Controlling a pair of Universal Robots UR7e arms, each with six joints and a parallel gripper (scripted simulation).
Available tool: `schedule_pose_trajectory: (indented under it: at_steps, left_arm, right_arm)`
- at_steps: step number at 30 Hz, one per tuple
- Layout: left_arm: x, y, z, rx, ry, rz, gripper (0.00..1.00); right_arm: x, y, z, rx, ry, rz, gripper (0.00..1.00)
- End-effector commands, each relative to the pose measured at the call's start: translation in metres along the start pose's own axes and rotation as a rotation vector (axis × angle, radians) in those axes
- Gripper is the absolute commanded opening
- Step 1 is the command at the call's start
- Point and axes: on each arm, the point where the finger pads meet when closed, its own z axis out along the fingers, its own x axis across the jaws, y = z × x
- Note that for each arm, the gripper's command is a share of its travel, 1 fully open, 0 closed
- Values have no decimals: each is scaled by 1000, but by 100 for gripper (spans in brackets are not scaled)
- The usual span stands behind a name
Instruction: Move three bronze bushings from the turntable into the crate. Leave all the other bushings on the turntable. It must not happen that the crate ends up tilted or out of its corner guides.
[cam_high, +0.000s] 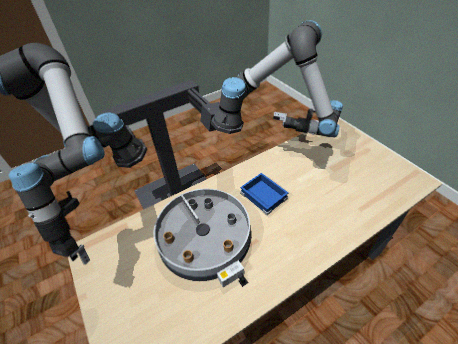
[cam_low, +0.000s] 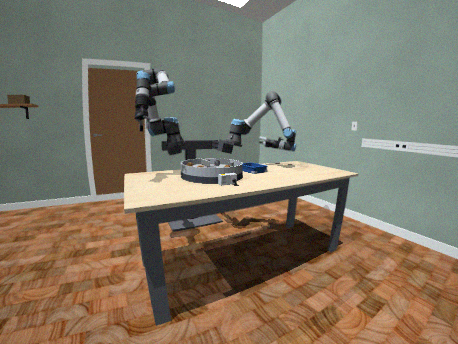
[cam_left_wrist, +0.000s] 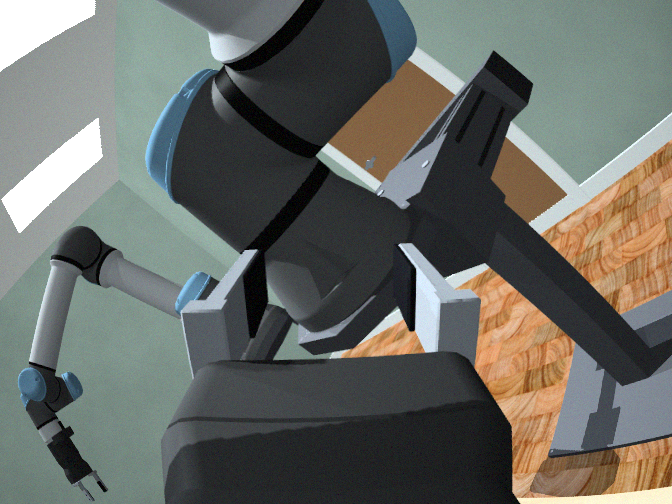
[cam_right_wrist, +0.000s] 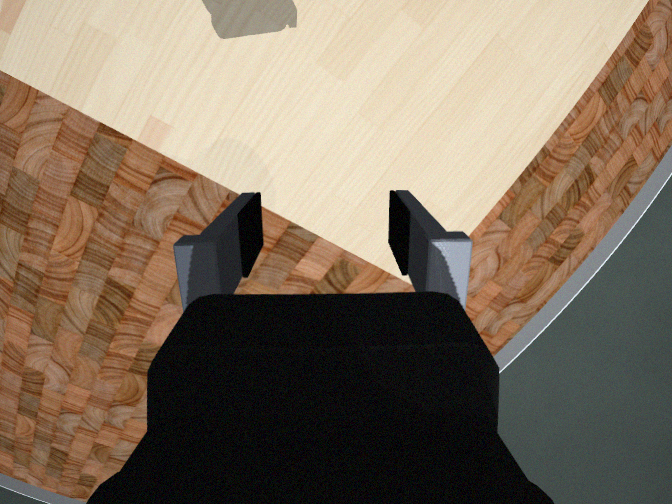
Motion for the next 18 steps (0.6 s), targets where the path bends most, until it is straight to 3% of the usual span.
schedule_pose_trajectory:
  at_steps: [1, 3, 5, 7, 18]
  left_arm:
    - [0, 0, 0, 0, 0, 0, 100]
    - [0, 0, 0, 0, 0, 0, 100]
    - [0, 0, 0, 0, 0, 0, 100]
    - [0, 0, 0, 0, 0, 0, 100]
    - [0, 0, 0, 0, 0, 0, 100]
  right_arm:
    - [-97, 14, -21, 27, -56, 59, 100]
    - [-122, 14, -28, 36, -79, 91, 100]
    - [-122, 14, -28, 36, -79, 91, 100]
    - [-169, 13, -41, 46, -100, 124, 100]
    - [-293, -14, -86, 85, -173, 251, 100]
